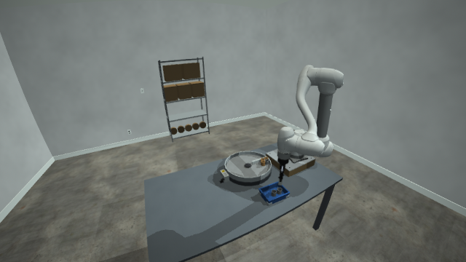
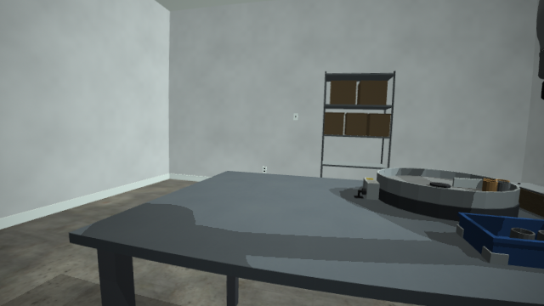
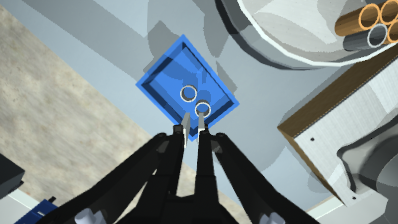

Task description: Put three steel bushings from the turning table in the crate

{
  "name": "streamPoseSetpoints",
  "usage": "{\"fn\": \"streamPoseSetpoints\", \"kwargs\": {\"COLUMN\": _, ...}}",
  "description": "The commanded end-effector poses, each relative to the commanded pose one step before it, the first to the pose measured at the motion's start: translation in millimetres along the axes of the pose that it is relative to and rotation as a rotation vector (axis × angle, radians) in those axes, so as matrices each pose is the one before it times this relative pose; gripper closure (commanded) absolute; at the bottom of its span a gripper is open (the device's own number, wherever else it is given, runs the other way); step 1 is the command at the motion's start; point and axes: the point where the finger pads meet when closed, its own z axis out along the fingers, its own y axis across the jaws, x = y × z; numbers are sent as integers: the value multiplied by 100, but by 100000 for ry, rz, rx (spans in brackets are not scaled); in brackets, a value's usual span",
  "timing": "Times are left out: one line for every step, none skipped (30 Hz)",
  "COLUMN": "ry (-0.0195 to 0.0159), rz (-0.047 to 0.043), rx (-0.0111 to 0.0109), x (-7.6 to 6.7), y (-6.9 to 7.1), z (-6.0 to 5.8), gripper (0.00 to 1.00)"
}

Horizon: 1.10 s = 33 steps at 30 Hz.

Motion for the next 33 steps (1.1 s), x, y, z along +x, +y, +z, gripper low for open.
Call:
{"fn": "streamPoseSetpoints", "kwargs": {"ry": 1, "rz": 347, "rx": -134, "x": -81, "y": 97, "z": -372, "gripper": 90}}
{"fn": "streamPoseSetpoints", "kwargs": {"ry": 0, "rz": 0, "rx": 0, "x": 0, "y": 0, "z": -45, "gripper": 90}}
{"fn": "streamPoseSetpoints", "kwargs": {"ry": 0, "rz": 0, "rx": 0, "x": 0, "y": 0, "z": -93, "gripper": 90}}
{"fn": "streamPoseSetpoints", "kwargs": {"ry": 0, "rz": 0, "rx": 0, "x": 0, "y": 0, "z": -130, "gripper": 90}}
{"fn": "streamPoseSetpoints", "kwargs": {"ry": 0, "rz": 0, "rx": 0, "x": 0, "y": 0, "z": -145, "gripper": 90}}
{"fn": "streamPoseSetpoints", "kwargs": {"ry": 0, "rz": 0, "rx": 0, "x": 0, "y": 0, "z": -132, "gripper": 90}}
{"fn": "streamPoseSetpoints", "kwargs": {"ry": 0, "rz": 0, "rx": 0, "x": 0, "y": 0, "z": 0, "gripper": 90}}
{"fn": "streamPoseSetpoints", "kwargs": {"ry": 0, "rz": 0, "rx": 0, "x": 0, "y": 0, "z": 0, "gripper": 90}}
{"fn": "streamPoseSetpoints", "kwargs": {"ry": 0, "rz": 0, "rx": 0, "x": 0, "y": 0, "z": -94, "gripper": 90}}
{"fn": "streamPoseSetpoints", "kwargs": {"ry": 0, "rz": 0, "rx": 0, "x": 0, "y": 0, "z": -46, "gripper": 90}}
{"fn": "streamPoseSetpoints", "kwargs": {"ry": 0, "rz": 0, "rx": 0, "x": 0, "y": 0, "z": -8, "gripper": 90}}
{"fn": "streamPoseSetpoints", "kwargs": {"ry": 0, "rz": 0, "rx": 0, "x": 0, "y": 0, "z": 0, "gripper": 90}}
{"fn": "streamPoseSetpoints", "kwargs": {"ry": 0, "rz": 0, "rx": 0, "x": 0, "y": 0, "z": 0, "gripper": 90}}
{"fn": "streamPoseSetpoints", "kwargs": {"ry": 0, "rz": 0, "rx": 0, "x": 0, "y": 0, "z": 0, "gripper": 90}}
{"fn": "streamPoseSetpoints", "kwargs": {"ry": 0, "rz": 0, "rx": 0, "x": 0, "y": 0, "z": 0, "gripper": 90}}
{"fn": "streamPoseSetpoints", "kwargs": {"ry": 0, "rz": 0, "rx": 0, "x": 0, "y": 0, "z": 0, "gripper": 90}}
{"fn": "streamPoseSetpoints", "kwargs": {"ry": 0, "rz": 0, "rx": 0, "x": 0, "y": 0, "z": 0, "gripper": 90}}
{"fn": "streamPoseSetpoints", "kwargs": {"ry": 0, "rz": 0, "rx": 0, "x": 0, "y": 0, "z": 0, "gripper": 90}}
{"fn": "streamPoseSetpoints", "kwargs": {"ry": 0, "rz": 0, "rx": 0, "x": 0, "y": 0, "z": 0, "gripper": 90}}
{"fn": "streamPoseSetpoints", "kwargs": {"ry": 0, "rz": 0, "rx": 0, "x": 0, "y": 0, "z": 0, "gripper": 90}}
{"fn": "streamPoseSetpoints", "kwargs": {"ry": 0, "rz": 0, "rx": 0, "x": 0, "y": 0, "z": 0, "gripper": 90}}
{"fn": "streamPoseSetpoints", "kwargs": {"ry": 0, "rz": 0, "rx": 0, "x": 0, "y": 0, "z": 0, "gripper": 90}}
{"fn": "streamPoseSetpoints", "kwargs": {"ry": 0, "rz": 0, "rx": 0, "x": 0, "y": 0, "z": 0, "gripper": 90}}
{"fn": "streamPoseSetpoints", "kwargs": {"ry": 0, "rz": 0, "rx": 0, "x": 0, "y": 0, "z": 0, "gripper": 90}}
{"fn": "streamPoseSetpoints", "kwargs": {"ry": 0, "rz": 0, "rx": 0, "x": 0, "y": 0, "z": 0, "gripper": 90}}
{"fn": "streamPoseSetpoints", "kwargs": {"ry": 0, "rz": 0, "rx": 0, "x": 0, "y": 0, "z": 0, "gripper": 90}}
{"fn": "streamPoseSetpoints", "kwargs": {"ry": 0, "rz": 0, "rx": 0, "x": 0, "y": 0, "z": 0, "gripper": 90}}
{"fn": "streamPoseSetpoints", "kwargs": {"ry": 0, "rz": 0, "rx": 0, "x": 0, "y": 0, "z": 0, "gripper": 90}}
{"fn": "streamPoseSetpoints", "kwargs": {"ry": 0, "rz": 0, "rx": 0, "x": 0, "y": 0, "z": 0, "gripper": 90}}
{"fn": "streamPoseSetpoints", "kwargs": {"ry": 0, "rz": 0, "rx": 0, "x": 0, "y": 0, "z": 0, "gripper": 90}}
{"fn": "streamPoseSetpoints", "kwargs": {"ry": 0, "rz": 0, "rx": 0, "x": 0, "y": 0, "z": 0, "gripper": 90}}
{"fn": "streamPoseSetpoints", "kwargs": {"ry": 0, "rz": 0, "rx": 0, "x": 0, "y": 0, "z": 0, "gripper": 90}}
{"fn": "streamPoseSetpoints", "kwargs": {"ry": 0, "rz": 0, "rx": 0, "x": 0, "y": 0, "z": 0, "gripper": 90}}
